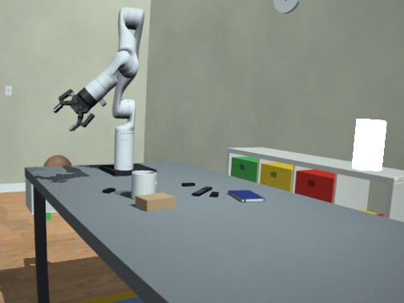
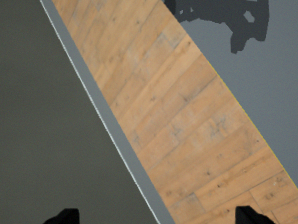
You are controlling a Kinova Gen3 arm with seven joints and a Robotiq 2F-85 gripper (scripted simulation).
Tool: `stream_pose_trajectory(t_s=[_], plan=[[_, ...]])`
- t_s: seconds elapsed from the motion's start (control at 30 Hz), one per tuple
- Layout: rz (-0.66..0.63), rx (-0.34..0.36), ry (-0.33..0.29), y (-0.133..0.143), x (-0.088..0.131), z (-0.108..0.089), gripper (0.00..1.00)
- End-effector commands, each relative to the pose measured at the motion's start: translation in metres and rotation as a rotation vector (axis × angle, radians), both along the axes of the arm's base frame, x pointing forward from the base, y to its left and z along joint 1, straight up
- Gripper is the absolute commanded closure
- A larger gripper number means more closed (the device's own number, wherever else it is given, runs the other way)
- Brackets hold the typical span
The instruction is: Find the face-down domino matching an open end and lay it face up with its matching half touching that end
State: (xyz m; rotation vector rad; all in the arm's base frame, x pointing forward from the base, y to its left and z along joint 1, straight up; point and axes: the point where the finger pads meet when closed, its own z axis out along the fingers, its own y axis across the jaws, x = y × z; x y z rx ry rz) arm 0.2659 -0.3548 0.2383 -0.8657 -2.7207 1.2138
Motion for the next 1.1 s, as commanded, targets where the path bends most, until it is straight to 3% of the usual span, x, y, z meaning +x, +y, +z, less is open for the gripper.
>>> stream_pose_trajectory(t_s=[0.0,0.57,0.7,0.83,1.03,1.07], plan=[[0.000,-0.001,-0.001,0.000,0.000,0.001,0.00],[0.000,0.000,-0.001,0.000,0.000,0.000,0.00],[0.017,0.022,-0.014,0.011,0.010,-0.006,0.00],[0.061,0.080,-0.036,0.041,0.034,-0.021,0.00],[0.174,0.258,-0.097,0.138,0.084,-0.058,0.00],[0.174,0.258,-0.097,0.138,0.084,-0.058,0.00]])
